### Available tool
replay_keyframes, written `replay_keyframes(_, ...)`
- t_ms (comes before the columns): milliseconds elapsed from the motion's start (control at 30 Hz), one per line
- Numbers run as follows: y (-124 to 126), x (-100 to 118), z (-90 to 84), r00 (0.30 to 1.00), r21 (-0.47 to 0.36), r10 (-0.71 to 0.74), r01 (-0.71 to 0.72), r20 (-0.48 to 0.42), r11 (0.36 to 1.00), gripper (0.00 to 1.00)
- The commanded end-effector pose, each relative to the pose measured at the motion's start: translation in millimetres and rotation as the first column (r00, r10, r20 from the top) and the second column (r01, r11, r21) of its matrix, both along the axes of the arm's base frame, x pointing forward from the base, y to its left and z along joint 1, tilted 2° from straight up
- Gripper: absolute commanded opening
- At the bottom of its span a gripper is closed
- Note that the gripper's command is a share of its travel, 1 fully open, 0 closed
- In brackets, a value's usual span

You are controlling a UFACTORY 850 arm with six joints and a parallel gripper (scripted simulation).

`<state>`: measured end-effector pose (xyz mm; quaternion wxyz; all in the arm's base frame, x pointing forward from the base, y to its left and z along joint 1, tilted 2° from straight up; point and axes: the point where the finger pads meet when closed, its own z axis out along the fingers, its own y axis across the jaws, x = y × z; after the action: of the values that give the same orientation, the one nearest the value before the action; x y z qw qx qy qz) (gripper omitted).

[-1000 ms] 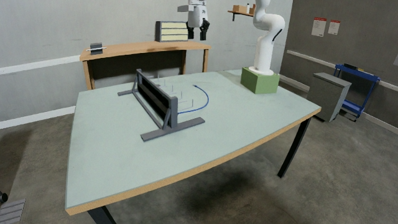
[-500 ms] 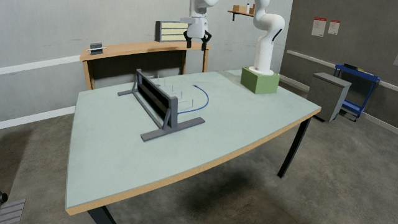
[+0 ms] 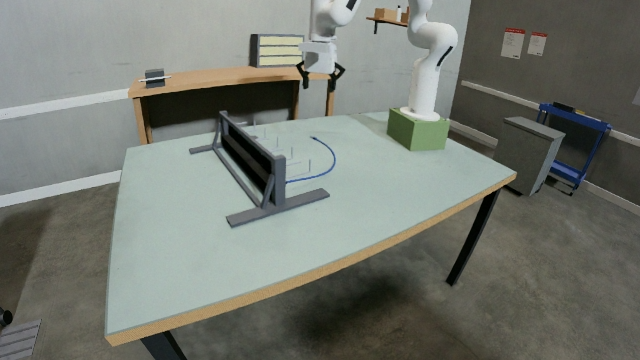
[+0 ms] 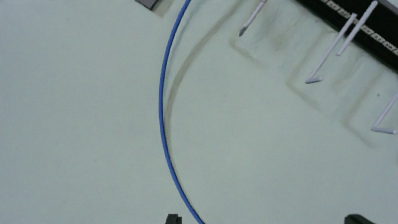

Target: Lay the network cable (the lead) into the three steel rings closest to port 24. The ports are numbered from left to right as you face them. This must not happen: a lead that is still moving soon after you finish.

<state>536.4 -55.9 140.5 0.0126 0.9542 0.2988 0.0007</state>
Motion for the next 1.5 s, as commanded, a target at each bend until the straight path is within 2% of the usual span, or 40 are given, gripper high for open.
replay_keyframes(0,-6.9,-10.0,-13.3,0.996,0.009,0.091,-0.091,0.008,0.996,1.00)
replay_keyframes(433,-21.0,-41.0,-45.2,0.953,0.003,0.301,-0.302,0.008,0.953,1.00)
replay_keyframes(600,-23.6,-48.0,-51.5,0.939,0.002,0.345,-0.345,0.008,0.939,1.00)
replay_keyframes(667,-26.8,-57.3,-59.5,0.916,0.001,0.400,-0.400,0.008,0.916,1.00)
replay_keyframes(1100,-35.7,-89.9,-84.4,0.819,-0.004,0.574,-0.574,0.007,0.819,1.00)
replay_keyframes(1467,-38.1,-101.1,-92.0,0.779,-0.006,0.627,-0.627,0.007,0.779,1.00)
